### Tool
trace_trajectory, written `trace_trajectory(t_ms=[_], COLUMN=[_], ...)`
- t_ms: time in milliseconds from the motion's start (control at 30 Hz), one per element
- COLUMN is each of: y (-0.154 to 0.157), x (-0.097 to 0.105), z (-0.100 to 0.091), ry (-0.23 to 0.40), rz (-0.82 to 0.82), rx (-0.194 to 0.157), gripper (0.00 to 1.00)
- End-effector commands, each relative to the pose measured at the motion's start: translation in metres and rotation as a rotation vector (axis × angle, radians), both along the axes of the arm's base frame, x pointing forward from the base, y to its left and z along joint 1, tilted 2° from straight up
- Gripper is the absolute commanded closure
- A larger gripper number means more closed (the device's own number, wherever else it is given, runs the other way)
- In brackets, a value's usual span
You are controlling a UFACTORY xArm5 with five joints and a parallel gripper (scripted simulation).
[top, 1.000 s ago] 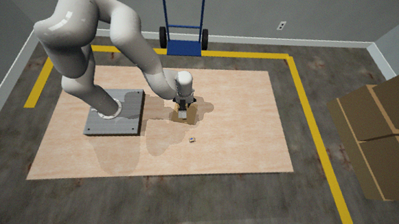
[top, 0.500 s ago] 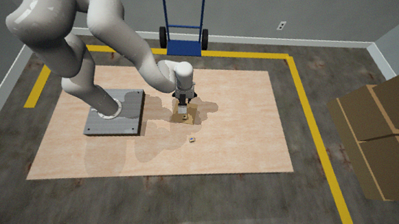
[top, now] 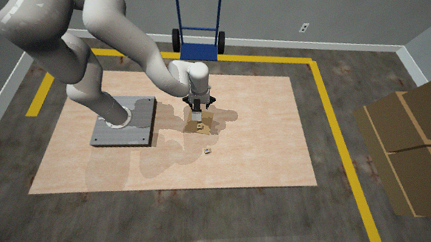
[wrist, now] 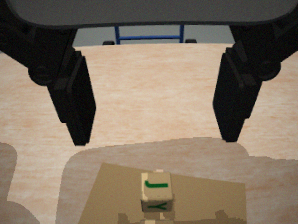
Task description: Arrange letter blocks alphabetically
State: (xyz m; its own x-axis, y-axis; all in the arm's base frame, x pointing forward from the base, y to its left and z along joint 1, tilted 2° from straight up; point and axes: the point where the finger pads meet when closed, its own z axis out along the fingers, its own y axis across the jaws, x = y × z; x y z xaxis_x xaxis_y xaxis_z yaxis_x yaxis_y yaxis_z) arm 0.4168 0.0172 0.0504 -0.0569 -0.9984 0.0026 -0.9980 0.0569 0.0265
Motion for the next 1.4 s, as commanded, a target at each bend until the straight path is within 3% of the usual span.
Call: trace_trajectory(t_ms=[0,700,867,1200,1367], y=[0.000,0.000,0.001,0.002,0.002], x=[0.002,0.002,0.002,0.003,0.003], z=[0.001,0.004,0.019,0.067,0.078], ry=[-0.004,-0.004,-0.004,-0.004,-0.004], rz=[0.000,0.000,0.000,0.000,0.000], rx=[0.000,0.000,0.000,0.000,0.000], gripper=[0.00,0.00,0.00,0.00,0.00])
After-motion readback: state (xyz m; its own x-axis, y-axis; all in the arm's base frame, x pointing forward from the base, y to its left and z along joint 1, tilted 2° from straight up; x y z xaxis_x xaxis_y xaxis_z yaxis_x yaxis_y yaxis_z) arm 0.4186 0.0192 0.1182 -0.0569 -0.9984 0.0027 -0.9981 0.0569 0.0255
